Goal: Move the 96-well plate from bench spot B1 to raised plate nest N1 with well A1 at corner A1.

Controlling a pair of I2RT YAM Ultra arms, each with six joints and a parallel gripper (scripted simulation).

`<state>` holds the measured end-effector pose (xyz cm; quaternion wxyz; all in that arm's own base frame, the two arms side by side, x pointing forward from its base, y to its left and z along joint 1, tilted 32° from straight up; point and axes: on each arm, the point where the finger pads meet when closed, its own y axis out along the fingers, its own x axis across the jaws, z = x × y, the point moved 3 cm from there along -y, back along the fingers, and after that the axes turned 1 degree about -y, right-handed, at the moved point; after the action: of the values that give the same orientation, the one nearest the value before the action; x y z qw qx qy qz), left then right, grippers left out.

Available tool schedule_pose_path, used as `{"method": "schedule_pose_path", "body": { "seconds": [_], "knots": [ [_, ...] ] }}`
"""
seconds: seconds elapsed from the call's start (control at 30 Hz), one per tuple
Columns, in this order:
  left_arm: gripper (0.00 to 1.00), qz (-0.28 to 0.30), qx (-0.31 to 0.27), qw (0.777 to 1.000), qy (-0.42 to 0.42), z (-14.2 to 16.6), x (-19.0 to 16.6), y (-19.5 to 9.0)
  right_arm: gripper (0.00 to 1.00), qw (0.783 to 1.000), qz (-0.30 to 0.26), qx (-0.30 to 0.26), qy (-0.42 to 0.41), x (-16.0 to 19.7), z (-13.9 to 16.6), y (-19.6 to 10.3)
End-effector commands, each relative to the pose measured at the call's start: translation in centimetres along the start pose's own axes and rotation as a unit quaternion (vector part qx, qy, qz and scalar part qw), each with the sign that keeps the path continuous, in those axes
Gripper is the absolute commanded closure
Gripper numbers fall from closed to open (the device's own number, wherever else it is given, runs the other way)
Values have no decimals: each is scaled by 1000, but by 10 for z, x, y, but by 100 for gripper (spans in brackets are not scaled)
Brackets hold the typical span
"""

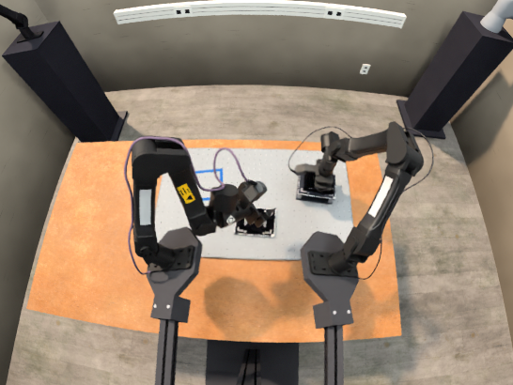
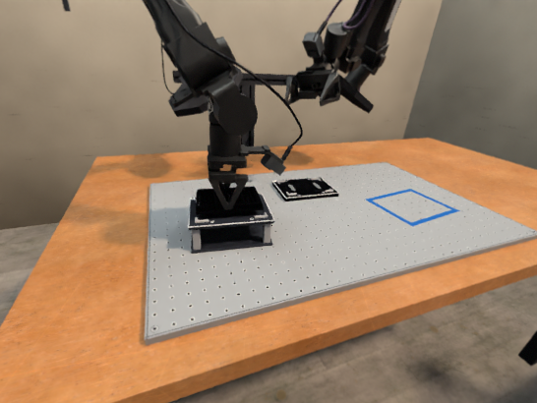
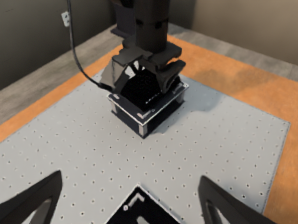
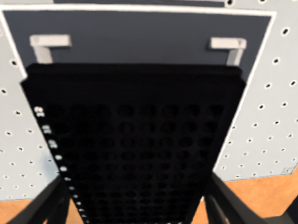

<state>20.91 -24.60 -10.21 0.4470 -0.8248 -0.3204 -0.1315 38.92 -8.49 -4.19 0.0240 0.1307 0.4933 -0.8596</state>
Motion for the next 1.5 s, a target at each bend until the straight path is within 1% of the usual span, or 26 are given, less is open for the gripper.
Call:
{"method": "schedule_pose_path", "body": {
  "seconds": [0.0, 0.17, 0.2, 0.3, 0.47, 0.5, 0.57, 0.67, 0.73, 0.9, 1.07, 1.17, 1.2, 1.27, 1.37, 1.43, 1.47],
  "knots": [
    [0, 0, -7, 1000, 0, -4, -2, 0, 21, 1000, 16, -8, 1, -12, -5, 5],
    [0, 0, -7, 1000, 0, -4, -2, 0, 21, 1000, 16, -10, 1, -13, -6, 18],
    [0, 0, -7, 1000, 0, -4, -2, 0, 21, 1000, 9, -11, -2, -7, -6, 22],
    [0, 0, -7, 1000, 0, -4, -2, 0, 21, 1000, 13, -11, 1, -11, -5, 23],
    [0, 0, -7, 1000, 0, -4, -2, 0, 21, 1000, 1, -5, -2, -5, -3, 30],
    [0, 0, -7, 1000, 0, -4, -2, 0, 21, 1000, 6, -5, 1, -9, -4, 22],
    [0, 0, -7, 1000, 0, -4, -2, 0, 21, 1000, -5, -5, -5, -2, -2, 14],
    [0, 0, -7, 1000, 0, -4, -2, 0, 21, 1000, -5, -5, -3, -2, -2, 12],
    [0, 0, -7, 1000, 0, -4, -2, 0, 0, 1000, -5, -5, -5, -2, -2, 12],
    [0, 0, -7, 1000, 0, -4, -2, 0, 0, 1000, 3, -4, -3, -9, -3, 2],
    [0, 0, -7, 1000, 0, -4, -2, 0, 0, 1000, -3, -2, -8, -5, -3, -9],
    [0, 0, -7, 1000, 0, -4, -2, 0, 0, 1000, 7, -4, -2, -2, -3, -15],
    [0, 0, -7, 1000, 0, -4, -2, 0, 0, 1000, 9, -4, 0, -7, -2, -18],
    [0, 0, -7, 1000, 0, -4, -2, 0, 0, 1000, 26, -4, 9, -22, 0, -33],
    [0, 0, -7, 1000, 0, -4, -2, 0, 0, 1000, 29, -3, 12, -24, 1, -59],
    [0, 0, -7, 1000, 0, -4, -2, 0, 0, 1000, 29, -3, 12, -24, 1, -59],
    [0, 0, -7, 1000, 0, -4, -2, 0, 0, 999, 29, -7, 12, -24, 0, -67]
  ]
}}
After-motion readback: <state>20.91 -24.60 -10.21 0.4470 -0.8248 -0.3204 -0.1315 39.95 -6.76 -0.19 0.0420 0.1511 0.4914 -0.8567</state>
